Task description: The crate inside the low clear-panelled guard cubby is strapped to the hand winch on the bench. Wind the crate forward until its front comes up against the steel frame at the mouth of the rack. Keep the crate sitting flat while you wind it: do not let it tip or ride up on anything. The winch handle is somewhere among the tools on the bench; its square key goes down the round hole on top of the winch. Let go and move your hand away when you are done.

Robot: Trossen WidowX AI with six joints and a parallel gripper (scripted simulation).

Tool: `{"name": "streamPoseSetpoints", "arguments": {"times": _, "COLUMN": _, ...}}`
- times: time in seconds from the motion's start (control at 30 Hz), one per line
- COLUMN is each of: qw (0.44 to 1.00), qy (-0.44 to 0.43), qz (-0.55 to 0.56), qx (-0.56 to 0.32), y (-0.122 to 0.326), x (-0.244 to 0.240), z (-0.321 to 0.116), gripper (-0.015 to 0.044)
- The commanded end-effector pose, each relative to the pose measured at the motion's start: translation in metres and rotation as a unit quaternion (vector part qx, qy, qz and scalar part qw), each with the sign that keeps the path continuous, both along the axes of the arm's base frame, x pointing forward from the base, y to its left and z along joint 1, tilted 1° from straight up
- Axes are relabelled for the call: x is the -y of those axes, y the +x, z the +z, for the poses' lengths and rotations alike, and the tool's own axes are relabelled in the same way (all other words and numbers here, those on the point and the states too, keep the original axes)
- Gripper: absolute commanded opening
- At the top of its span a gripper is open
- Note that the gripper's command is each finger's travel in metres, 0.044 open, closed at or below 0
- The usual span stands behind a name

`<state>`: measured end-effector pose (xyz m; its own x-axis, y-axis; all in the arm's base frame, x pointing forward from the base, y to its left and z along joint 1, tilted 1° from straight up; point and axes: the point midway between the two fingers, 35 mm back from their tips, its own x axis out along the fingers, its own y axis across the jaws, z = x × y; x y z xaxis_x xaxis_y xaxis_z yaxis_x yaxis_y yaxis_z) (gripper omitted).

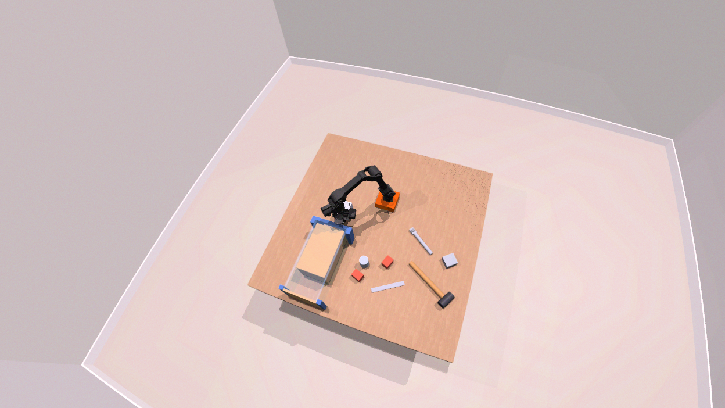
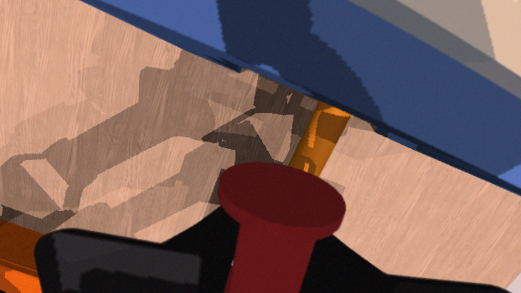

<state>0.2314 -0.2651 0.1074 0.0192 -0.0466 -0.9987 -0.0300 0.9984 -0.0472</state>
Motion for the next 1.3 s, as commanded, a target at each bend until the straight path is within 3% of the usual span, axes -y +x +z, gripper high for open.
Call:
{"name": "streamPoseSetpoints", "arguments": {"times": 0.0, "qw": 1.0, "qy": 0.016, "qz": 0.003, "qx": -0.005, "y": -0.003, "x": -0.017, "z": -0.002, "gripper": 0.0}}
{"name": "streamPoseSetpoints", "arguments": {"times": 1.27, "qw": 1.0, "qy": 0.017, "qz": 0.003, "qx": -0.006, "y": -0.024, "x": -0.051, "z": -0.003, "gripper": 0.0}}
